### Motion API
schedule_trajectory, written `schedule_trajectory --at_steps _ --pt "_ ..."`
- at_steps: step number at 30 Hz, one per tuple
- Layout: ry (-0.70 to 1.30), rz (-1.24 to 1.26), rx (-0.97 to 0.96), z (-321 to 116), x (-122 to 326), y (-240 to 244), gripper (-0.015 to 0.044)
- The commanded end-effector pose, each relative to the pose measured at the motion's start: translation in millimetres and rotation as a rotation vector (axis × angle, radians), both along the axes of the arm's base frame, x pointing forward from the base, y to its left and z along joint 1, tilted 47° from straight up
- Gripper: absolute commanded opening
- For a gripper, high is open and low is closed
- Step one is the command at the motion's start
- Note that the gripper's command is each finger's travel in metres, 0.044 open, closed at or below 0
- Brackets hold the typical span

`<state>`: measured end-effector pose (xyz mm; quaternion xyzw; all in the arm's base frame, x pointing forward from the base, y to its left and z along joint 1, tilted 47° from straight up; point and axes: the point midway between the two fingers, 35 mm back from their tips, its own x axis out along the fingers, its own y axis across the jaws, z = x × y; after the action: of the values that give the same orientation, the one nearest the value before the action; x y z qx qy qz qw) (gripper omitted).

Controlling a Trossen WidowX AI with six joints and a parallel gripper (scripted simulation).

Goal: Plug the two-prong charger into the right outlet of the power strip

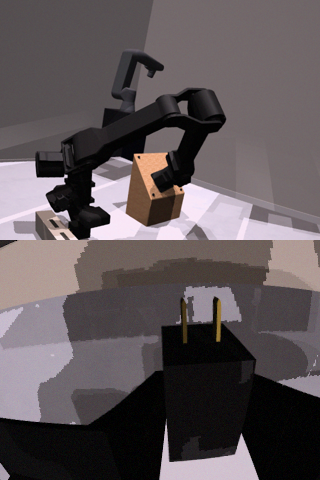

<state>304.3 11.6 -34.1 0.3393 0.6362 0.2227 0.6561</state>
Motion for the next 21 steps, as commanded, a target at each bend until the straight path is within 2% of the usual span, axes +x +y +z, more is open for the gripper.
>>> schedule_trajectory --at_steps 1,21 --pt "0.002 -0.004 0.004 0.4 1.6 -0.1 0.0000" --pt "0.002 -0.004 0.004 0.6 5.5 -1.0 0.0000"
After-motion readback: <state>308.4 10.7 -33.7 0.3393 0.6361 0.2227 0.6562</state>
